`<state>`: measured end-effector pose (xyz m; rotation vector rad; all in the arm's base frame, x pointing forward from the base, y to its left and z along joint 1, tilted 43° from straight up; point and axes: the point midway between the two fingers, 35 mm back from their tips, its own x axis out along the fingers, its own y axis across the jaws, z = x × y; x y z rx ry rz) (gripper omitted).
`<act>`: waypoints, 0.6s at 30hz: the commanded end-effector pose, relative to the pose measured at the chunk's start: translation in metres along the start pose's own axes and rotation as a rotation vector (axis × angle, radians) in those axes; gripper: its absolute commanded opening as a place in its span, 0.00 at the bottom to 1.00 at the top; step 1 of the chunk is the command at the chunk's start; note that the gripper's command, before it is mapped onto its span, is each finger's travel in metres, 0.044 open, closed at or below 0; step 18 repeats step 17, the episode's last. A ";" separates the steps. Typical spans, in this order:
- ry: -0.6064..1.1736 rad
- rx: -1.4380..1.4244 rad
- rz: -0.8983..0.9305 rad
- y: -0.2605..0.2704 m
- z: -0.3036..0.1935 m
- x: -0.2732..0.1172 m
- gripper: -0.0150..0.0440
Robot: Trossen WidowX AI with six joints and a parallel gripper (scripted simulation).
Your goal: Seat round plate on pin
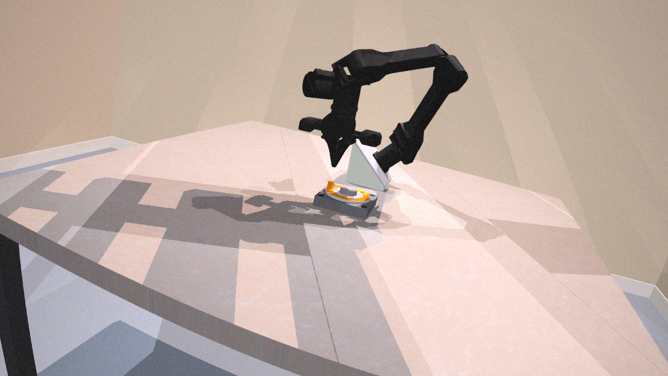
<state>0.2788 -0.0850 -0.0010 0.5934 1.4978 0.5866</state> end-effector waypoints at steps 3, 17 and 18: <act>-0.004 0.000 -0.002 0.000 0.000 -0.005 0.25; -0.004 0.000 -0.002 0.000 0.000 -0.005 0.25; -0.004 0.000 -0.002 0.000 0.000 -0.005 0.25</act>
